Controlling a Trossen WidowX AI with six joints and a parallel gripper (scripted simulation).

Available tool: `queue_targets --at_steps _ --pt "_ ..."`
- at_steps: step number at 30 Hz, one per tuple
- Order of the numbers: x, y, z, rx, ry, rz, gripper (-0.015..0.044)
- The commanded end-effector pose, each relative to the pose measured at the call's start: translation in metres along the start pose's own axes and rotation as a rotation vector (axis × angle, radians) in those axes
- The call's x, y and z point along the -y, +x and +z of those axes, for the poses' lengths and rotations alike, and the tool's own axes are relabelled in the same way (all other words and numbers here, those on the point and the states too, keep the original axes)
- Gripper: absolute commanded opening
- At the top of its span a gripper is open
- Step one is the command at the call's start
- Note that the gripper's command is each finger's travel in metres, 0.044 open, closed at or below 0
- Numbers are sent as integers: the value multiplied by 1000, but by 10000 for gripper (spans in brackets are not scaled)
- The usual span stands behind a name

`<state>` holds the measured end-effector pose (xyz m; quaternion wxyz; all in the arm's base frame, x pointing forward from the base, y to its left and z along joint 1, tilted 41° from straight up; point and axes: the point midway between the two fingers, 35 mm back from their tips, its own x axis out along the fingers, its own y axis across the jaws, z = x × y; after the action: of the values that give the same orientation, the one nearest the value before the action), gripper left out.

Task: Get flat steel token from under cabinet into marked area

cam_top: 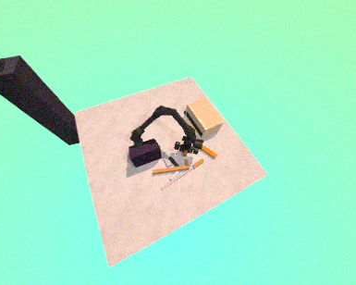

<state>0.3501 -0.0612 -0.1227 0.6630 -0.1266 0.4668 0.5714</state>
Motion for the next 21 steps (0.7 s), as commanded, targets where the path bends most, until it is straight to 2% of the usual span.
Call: queue_targets --at_steps 1,21 --pt "5 -3 -3 9 -1 -9 0" --pt "17 0 -15 8 -7 -10 0"
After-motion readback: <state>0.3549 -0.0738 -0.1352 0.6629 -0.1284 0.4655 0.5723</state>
